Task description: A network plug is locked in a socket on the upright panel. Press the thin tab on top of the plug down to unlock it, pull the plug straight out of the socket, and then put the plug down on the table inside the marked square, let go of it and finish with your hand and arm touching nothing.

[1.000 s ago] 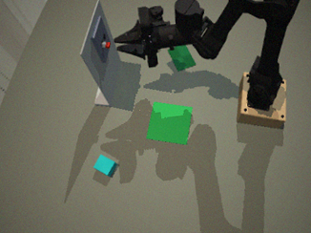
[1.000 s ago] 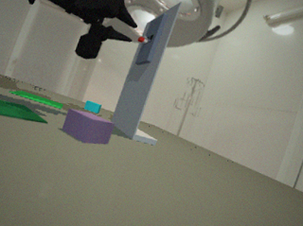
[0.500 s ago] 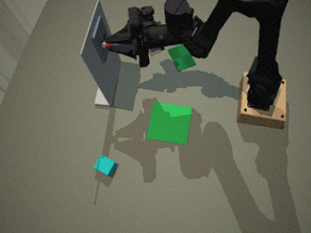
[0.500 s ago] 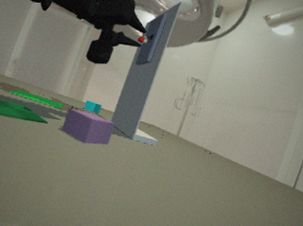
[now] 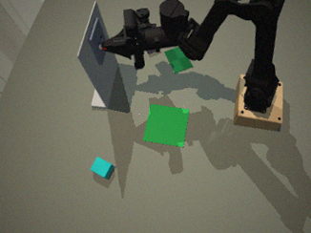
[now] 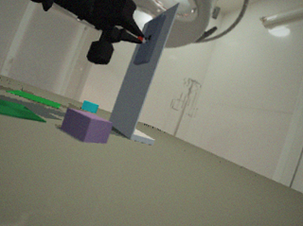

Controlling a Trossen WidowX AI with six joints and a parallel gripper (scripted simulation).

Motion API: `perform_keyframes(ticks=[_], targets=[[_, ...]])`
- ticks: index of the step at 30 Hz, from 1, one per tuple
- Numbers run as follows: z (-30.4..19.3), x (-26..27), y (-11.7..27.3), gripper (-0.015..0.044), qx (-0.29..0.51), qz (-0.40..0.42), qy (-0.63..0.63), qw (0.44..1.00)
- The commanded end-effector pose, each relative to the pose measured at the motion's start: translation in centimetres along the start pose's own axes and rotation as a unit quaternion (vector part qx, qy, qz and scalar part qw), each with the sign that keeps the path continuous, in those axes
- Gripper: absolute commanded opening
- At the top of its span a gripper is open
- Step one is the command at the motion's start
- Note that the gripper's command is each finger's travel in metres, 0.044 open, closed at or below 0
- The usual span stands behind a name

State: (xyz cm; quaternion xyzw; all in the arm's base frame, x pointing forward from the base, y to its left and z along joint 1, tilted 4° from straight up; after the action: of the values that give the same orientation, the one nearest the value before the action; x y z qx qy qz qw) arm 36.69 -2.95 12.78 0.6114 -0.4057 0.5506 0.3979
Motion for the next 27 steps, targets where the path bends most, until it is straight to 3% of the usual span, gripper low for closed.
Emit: perform_keyframes(ticks=[1, 27], targets=[[0.1, 0.0, 0.0, 0.0017, -0.003, 0.000, -0.004, 1.000], [-0.3, -0.1, 1.1, 0.0000, -0.003, -0.001, -0.004, 1.000]])
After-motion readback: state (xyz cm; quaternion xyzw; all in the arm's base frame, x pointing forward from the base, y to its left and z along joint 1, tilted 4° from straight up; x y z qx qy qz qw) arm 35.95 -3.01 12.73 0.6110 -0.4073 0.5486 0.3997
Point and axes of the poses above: the point midway between the two fingers, 35 mm back from their tips, its own y axis back along the fingers, its own x axis across the jaws, z = x × y, the point moved 4 cm from there along y, back along the fingers, and after that the axes turned 4 degrees about -y, right-handed, at the moved point
